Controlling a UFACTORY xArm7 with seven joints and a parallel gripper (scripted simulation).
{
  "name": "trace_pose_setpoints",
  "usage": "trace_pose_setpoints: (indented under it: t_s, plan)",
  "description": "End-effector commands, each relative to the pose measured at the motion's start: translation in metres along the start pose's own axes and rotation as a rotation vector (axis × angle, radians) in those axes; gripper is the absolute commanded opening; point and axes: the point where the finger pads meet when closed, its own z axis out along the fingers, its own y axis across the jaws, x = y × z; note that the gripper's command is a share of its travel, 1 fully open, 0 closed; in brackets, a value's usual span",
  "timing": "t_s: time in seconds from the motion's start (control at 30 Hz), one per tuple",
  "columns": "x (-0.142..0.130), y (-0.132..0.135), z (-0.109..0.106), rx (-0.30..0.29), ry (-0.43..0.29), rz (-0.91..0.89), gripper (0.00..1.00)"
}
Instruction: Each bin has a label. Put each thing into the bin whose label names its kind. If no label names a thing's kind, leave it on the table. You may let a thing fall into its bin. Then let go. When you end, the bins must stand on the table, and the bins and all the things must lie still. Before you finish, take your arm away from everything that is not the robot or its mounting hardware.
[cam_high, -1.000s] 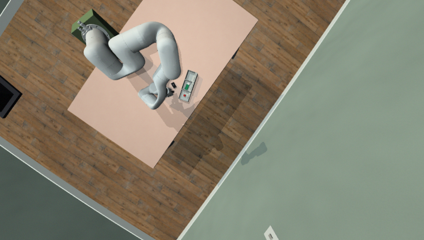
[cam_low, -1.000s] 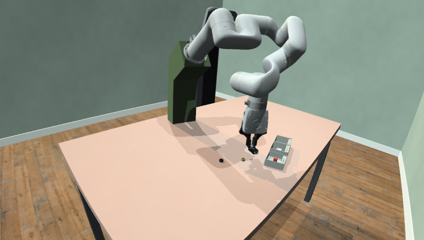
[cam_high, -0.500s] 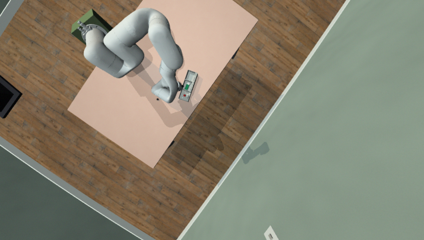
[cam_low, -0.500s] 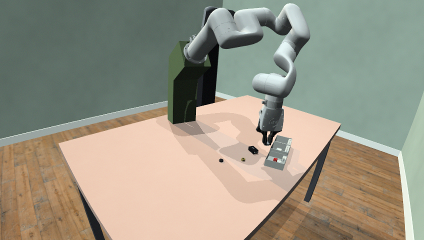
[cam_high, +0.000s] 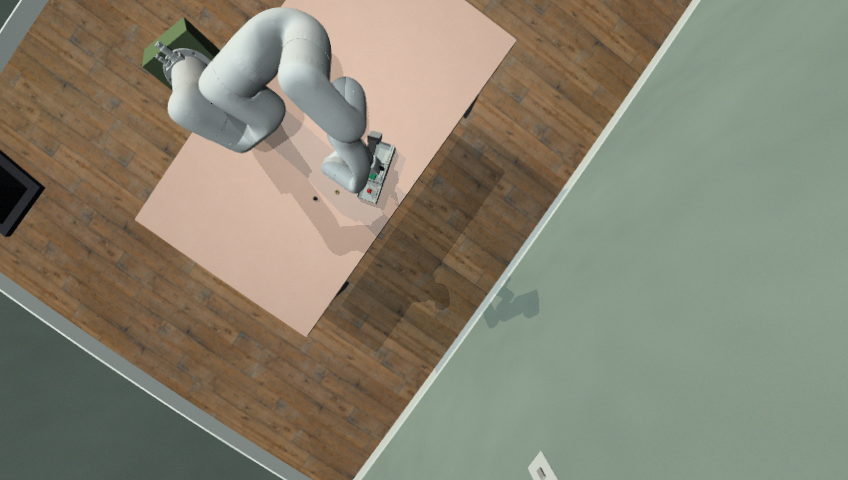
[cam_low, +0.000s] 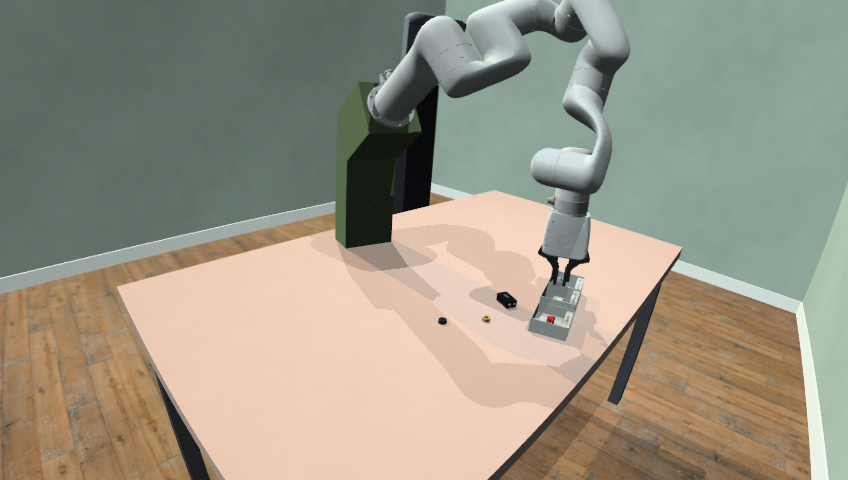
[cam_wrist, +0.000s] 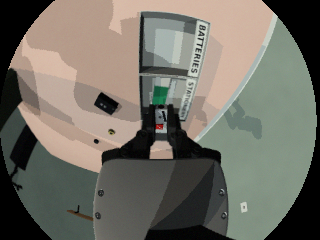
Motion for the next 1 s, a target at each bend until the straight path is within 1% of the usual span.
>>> trace_pose_setpoints:
  t_s: [0.0, 0.7, 0.97]
  plan:
    - [0.004, 0.006, 0.001, 0.040, -0.013, 0.079, 0.00]
    - [0.002, 0.004, 0.001, 0.044, -0.015, 0.093, 0.00]
    - [0.002, 0.003, 0.017, 0.044, -0.015, 0.093, 0.00]
